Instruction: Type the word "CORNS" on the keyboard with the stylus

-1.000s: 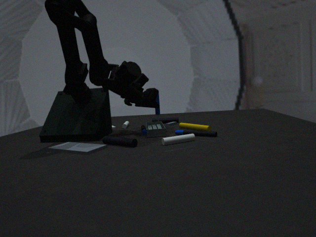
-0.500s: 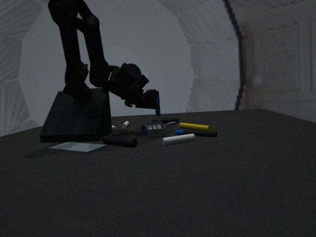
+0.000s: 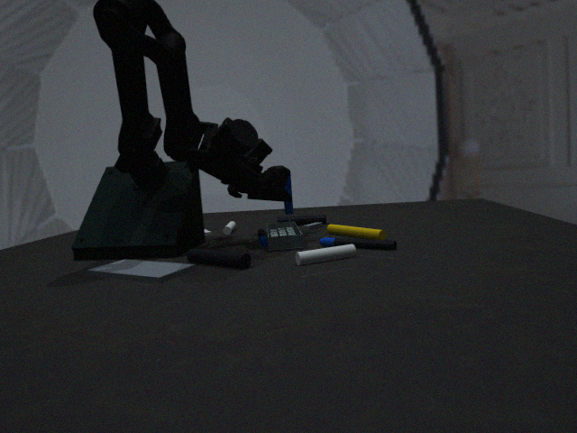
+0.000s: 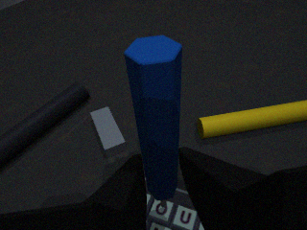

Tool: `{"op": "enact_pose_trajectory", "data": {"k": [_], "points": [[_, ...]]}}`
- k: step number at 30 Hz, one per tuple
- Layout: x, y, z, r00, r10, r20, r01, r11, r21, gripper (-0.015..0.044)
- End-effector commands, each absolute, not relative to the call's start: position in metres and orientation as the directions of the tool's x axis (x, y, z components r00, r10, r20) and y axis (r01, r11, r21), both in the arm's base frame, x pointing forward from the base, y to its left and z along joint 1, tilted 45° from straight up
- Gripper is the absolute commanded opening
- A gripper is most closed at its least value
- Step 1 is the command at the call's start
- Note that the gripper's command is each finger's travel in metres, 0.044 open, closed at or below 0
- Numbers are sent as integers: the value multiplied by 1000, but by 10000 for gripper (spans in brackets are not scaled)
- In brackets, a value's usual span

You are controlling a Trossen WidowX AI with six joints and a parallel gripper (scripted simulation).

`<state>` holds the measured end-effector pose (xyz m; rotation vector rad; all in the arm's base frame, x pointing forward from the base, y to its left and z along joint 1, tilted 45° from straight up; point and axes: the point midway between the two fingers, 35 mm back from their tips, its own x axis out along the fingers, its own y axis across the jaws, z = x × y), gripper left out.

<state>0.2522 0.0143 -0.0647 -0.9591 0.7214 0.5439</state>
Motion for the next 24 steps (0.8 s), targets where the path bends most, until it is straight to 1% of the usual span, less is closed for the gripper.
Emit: {"op": "enact_pose_trajectory", "data": {"k": [1,24], "points": [[251,13,-68,641,104,-760,-705,472,-530,81],[251,9,-72,641,104,-761,-705,472,-530,81]]}}
